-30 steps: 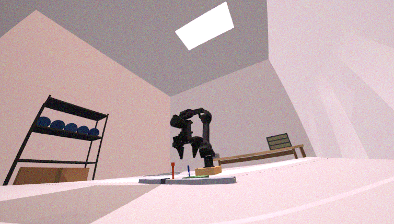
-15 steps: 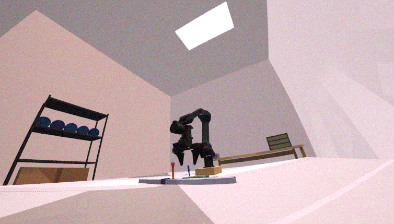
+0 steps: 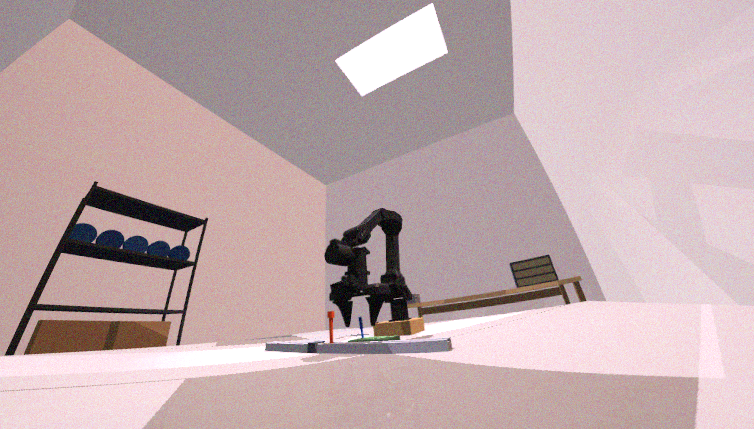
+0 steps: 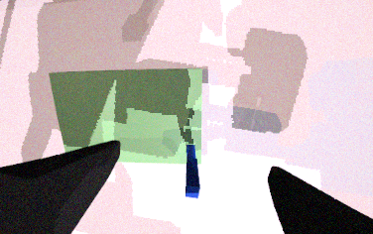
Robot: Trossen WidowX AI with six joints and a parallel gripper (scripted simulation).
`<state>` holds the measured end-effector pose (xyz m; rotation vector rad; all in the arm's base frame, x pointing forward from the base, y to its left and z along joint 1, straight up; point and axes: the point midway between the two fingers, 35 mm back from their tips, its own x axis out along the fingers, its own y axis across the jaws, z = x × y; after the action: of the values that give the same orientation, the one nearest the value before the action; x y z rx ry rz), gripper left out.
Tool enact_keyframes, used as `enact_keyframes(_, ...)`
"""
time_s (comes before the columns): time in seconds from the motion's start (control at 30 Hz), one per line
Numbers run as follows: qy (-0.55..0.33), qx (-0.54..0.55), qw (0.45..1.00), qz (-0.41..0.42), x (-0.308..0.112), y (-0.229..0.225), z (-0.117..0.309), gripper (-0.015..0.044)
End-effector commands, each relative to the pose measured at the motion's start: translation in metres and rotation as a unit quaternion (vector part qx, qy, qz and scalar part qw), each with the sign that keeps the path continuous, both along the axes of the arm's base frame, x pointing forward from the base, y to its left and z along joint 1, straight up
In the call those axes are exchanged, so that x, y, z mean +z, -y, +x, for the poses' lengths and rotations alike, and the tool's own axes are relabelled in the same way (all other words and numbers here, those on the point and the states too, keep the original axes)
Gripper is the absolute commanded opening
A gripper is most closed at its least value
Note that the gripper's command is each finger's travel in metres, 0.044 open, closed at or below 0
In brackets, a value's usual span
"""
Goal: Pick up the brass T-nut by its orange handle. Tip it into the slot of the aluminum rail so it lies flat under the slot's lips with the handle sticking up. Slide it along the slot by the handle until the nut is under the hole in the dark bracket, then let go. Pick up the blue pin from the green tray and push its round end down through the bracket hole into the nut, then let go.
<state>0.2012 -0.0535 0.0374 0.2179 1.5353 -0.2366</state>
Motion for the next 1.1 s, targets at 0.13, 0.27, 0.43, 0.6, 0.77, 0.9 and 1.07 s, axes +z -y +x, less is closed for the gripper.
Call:
enact_keyframes(0.13,-0.005,0.0,1.0,0.003,-0.014,-0.001,-0.002,0.044)
enact_keyframes(0.27,-0.005,0.0,1.0,0.003,-0.019,-0.001,-0.003,0.044)
enact_keyframes(0.43,-0.005,0.0,1.0,0.003,-0.02,-0.001,-0.003,0.0335)
enact_keyframes(0.6,-0.005,0.0,1.0,0.003,-0.02,-0.001,-0.003,0.0204)
enact_keyframes(0.77,-0.005,0.0,1.0,0.003,-0.02,-0.001,-0.003,0.0072)
enact_keyframes(0.9,-0.005,0.0,1.0,0.003,-0.02,-0.001,-0.003,0.0026)
enact_keyframes(1.07,-0.005,0.0,1.0,0.003,-0.02,-0.001,-0.003,-0.0066)
